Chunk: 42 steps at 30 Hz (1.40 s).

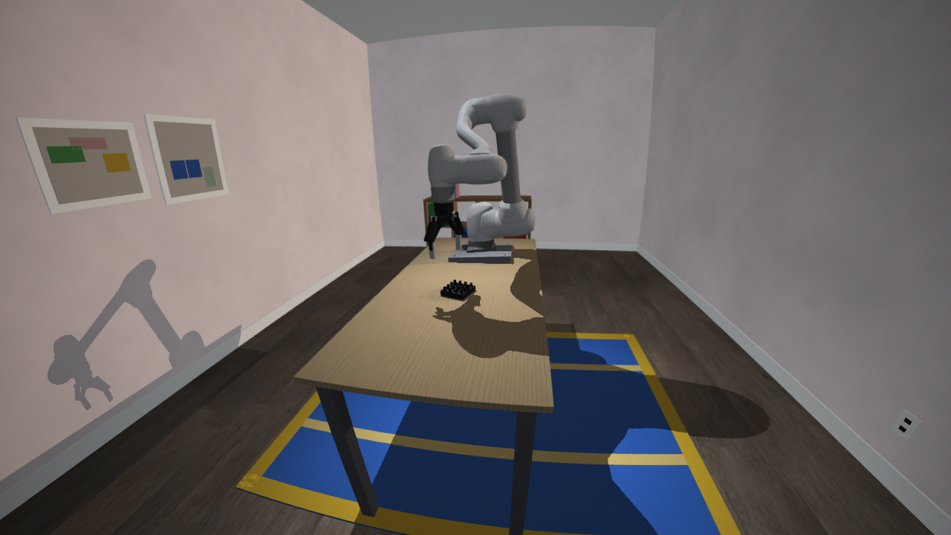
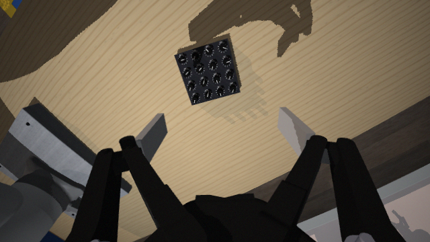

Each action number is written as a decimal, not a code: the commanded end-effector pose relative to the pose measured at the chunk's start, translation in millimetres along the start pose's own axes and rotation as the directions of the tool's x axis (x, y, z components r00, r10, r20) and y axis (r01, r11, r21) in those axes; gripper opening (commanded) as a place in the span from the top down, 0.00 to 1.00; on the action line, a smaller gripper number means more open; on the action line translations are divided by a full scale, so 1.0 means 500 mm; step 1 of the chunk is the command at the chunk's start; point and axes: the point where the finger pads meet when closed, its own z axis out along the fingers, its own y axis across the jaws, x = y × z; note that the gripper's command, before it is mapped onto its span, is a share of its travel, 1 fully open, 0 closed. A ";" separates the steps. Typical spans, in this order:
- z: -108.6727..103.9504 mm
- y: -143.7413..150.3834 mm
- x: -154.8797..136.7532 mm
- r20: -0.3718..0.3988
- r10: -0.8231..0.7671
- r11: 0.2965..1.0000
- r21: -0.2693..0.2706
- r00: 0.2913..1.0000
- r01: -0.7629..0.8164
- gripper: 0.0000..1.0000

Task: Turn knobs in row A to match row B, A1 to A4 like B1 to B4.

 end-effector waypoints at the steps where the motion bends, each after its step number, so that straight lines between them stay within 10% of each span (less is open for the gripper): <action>1: -0.022 0.000 0.000 0.000 0.000 1.000 0.000 1.000 0.000 0.00; 42: -0.040 0.000 0.000 0.000 0.000 1.000 0.000 1.000 0.000 0.00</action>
